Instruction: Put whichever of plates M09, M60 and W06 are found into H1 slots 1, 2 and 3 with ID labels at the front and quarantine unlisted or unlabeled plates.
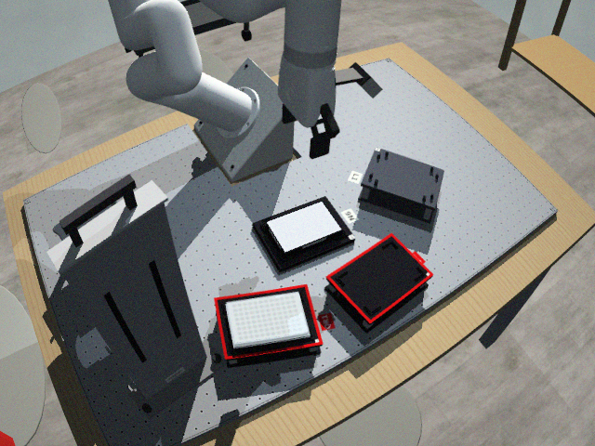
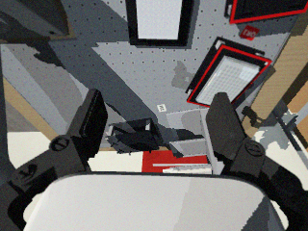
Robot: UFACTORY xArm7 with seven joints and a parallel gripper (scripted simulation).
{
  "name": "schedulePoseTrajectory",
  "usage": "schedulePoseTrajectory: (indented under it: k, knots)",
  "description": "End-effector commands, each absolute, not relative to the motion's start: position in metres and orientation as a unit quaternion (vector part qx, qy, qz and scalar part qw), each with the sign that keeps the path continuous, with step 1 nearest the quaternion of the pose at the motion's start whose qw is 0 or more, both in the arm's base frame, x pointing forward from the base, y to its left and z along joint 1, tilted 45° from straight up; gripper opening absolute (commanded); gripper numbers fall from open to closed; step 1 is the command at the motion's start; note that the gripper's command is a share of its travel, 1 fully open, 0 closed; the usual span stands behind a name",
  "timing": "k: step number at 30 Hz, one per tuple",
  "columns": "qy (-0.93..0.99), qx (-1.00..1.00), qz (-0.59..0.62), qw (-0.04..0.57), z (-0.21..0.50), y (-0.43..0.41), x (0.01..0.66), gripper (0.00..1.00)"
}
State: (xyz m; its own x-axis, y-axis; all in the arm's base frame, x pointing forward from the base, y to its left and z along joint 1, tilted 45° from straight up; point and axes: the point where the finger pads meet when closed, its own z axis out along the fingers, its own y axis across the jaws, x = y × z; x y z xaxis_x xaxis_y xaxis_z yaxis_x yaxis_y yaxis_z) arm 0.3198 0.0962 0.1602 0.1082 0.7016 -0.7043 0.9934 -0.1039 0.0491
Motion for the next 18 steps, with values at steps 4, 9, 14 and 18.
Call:
schedulePoseTrajectory:
  k: [4, 9, 14, 18]
  knots:
    - [0.612, 0.693, -0.267, 0.273, 0.152, 0.089, 0.32, 1.0]
    - [0.612, 0.693, -0.267, 0.273, 0.147, 0.084, 0.32, 1.0]
    - [0.612, 0.693, -0.267, 0.273, 0.142, 0.079, 0.32, 1.0]
    - [0.612, 0.693, -0.267, 0.273, 0.138, 0.075, 0.32, 1.0]
